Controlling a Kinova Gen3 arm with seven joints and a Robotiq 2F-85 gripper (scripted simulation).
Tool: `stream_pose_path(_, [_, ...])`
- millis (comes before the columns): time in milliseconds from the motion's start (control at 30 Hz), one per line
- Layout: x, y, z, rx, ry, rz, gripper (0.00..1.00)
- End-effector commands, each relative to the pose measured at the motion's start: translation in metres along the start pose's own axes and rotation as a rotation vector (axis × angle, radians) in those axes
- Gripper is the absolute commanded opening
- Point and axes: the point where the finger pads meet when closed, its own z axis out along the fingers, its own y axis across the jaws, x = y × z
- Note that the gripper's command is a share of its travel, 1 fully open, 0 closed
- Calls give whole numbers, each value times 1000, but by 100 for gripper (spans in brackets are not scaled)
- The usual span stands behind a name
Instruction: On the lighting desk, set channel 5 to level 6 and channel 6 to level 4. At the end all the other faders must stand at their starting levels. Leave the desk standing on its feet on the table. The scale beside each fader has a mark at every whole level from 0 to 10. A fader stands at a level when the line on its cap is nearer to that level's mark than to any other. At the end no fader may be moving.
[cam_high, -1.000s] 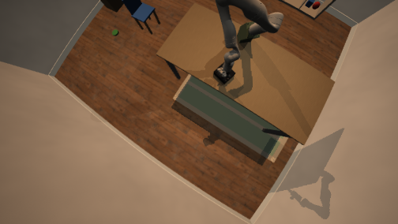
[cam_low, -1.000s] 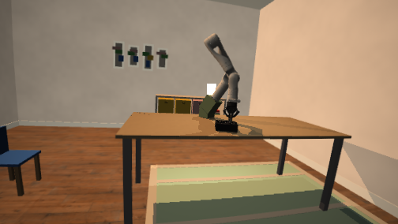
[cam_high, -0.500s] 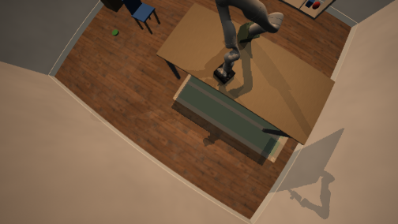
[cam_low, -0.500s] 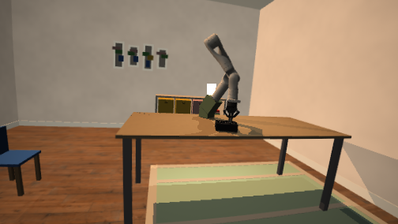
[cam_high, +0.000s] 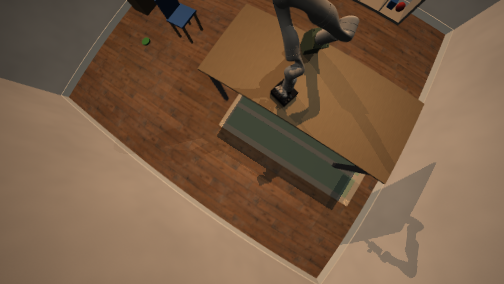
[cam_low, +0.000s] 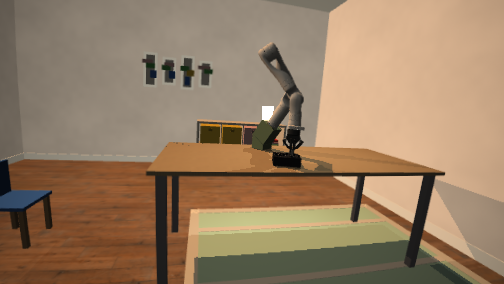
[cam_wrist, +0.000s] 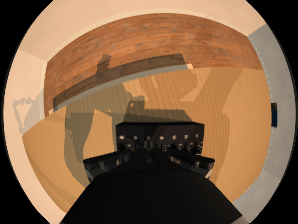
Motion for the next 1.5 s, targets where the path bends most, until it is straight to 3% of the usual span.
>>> stream_pose_path(0, [-1, 0, 0, -1, 0, -1, 0])
stream_pose_path(1467, [-13, 0, 0, -1, 0, -1, 0])
